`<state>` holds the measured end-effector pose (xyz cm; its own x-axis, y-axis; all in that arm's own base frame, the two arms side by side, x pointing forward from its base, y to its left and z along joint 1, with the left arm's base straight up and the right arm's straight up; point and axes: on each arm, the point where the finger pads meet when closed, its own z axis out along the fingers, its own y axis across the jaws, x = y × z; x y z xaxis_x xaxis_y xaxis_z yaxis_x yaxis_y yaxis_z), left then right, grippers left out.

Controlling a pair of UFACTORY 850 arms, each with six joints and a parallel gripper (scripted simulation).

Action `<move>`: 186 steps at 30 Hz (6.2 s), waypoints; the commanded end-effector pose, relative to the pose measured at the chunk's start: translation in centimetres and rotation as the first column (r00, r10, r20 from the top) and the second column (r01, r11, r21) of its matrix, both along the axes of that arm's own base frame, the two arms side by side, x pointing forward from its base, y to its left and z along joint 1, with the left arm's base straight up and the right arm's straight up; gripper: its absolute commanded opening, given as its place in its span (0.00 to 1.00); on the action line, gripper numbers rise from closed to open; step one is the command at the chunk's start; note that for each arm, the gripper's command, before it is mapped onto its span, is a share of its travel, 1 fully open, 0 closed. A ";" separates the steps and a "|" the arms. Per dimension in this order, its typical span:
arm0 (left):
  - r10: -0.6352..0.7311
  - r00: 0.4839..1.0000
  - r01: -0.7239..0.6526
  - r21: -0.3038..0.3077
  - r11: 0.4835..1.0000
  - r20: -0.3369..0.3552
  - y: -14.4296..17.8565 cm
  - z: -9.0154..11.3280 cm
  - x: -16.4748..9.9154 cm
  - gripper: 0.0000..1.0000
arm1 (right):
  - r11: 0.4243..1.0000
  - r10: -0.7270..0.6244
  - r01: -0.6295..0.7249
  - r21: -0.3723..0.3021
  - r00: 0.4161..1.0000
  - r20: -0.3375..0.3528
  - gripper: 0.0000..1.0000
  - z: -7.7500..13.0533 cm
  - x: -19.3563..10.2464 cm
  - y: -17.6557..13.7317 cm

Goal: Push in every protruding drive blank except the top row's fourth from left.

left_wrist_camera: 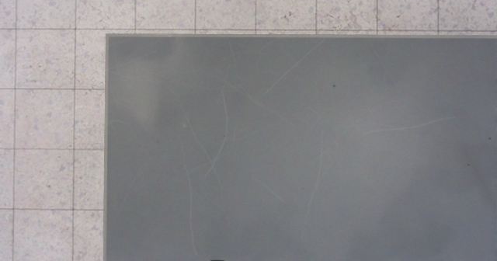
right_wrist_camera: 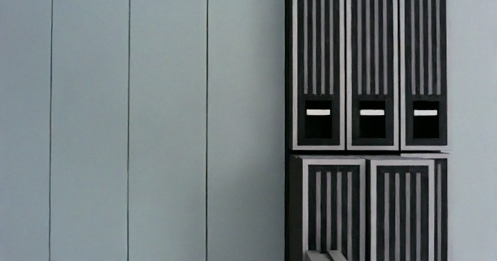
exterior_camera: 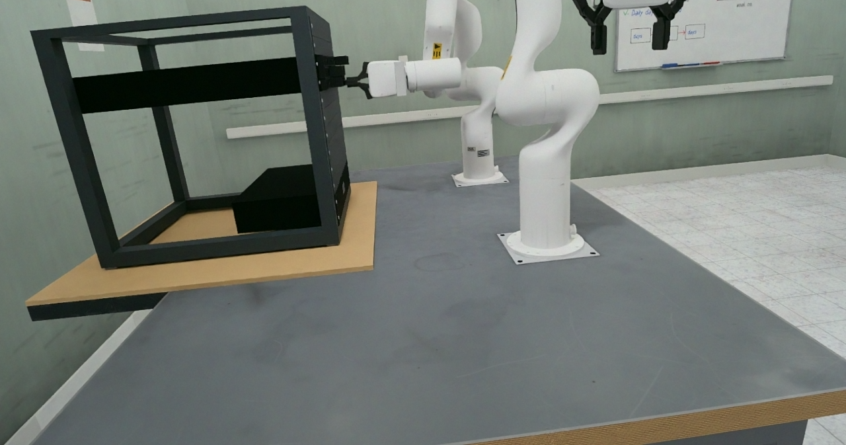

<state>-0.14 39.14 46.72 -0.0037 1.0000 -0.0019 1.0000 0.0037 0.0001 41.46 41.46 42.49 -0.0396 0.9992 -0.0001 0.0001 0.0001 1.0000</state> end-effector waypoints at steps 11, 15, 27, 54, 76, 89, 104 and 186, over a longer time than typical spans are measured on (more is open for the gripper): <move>0.000 1.000 0.000 0.002 1.000 0.000 0.0 0.1 0.0 1.00 | 1.000 0.000 0.000 0.002 1.000 0.002 0.00 0.1 0.6 0.1; 0.000 1.000 0.000 0.002 1.000 0.000 0.0 0.1 0.0 1.00 | 1.000 0.000 0.000 0.002 1.000 0.002 0.00 0.1 1.0 0.1; 0.000 1.000 0.000 0.002 1.000 0.000 0.0 0.1 0.0 1.00 | 1.000 0.000 0.000 0.002 1.000 0.002 0.00 0.1 1.2 0.1; 0.000 1.000 0.000 0.002 1.000 0.000 0.0 0.1 0.0 1.00 | 1.000 0.000 0.000 0.002 1.000 0.002 0.00 0.1 2.4 0.1; 0.000 1.000 0.000 0.002 1.000 0.000 0.0 0.1 0.0 1.00 | 1.000 0.000 0.000 0.002 1.000 0.002 0.00 0.1 2.7 0.1; 0.000 1.000 0.000 0.002 1.000 0.000 0.0 0.1 0.0 1.00 | 1.000 0.000 0.000 0.002 1.000 0.002 0.00 0.1 3.0 0.2; 0.000 1.000 0.000 0.002 1.000 0.000 0.0 0.1 0.0 1.00 | 1.000 0.000 0.000 0.002 1.000 0.002 0.00 0.1 3.2 0.2; 0.000 1.000 0.000 0.002 1.000 0.000 0.0 0.1 0.0 1.00 | 1.000 0.000 0.000 0.002 1.000 0.001 0.00 3.5 -1.1 0.0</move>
<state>-0.14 39.14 46.72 -0.0037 1.0000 -0.0019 1.0000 0.0037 0.0001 40.37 41.42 45.90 -0.0398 0.9992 0.0000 0.0001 0.0000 1.0000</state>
